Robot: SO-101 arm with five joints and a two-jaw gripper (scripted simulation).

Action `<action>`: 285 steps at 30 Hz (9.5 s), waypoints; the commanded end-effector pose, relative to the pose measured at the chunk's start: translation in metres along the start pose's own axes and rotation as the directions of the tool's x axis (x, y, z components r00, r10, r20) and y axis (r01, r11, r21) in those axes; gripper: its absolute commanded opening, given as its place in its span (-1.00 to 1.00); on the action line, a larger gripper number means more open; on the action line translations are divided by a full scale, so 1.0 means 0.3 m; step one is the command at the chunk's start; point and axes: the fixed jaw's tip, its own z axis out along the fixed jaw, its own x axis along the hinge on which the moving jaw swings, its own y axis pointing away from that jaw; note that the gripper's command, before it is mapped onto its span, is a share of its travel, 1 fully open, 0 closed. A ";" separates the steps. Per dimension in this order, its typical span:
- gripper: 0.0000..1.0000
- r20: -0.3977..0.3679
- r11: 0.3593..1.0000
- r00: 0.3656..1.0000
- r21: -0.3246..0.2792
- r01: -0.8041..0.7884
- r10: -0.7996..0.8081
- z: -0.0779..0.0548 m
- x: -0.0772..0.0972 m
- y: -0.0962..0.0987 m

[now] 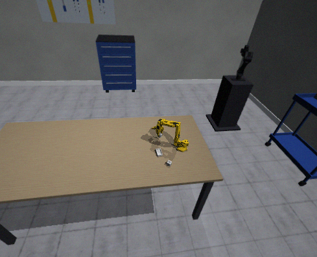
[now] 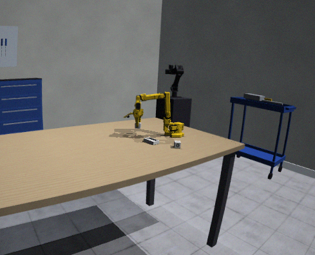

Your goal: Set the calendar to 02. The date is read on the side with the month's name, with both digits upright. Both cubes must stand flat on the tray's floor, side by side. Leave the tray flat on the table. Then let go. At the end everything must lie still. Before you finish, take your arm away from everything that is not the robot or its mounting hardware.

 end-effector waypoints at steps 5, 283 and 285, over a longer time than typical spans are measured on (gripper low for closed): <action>-1.00 0.088 0.999 0.996 -0.027 0.022 -0.019 -0.049 -0.012 0.027; -0.29 0.264 0.996 0.964 -0.080 0.031 -0.009 -0.200 -0.020 0.030; -0.29 0.321 0.995 0.947 -0.097 0.037 -0.003 -0.237 -0.019 0.029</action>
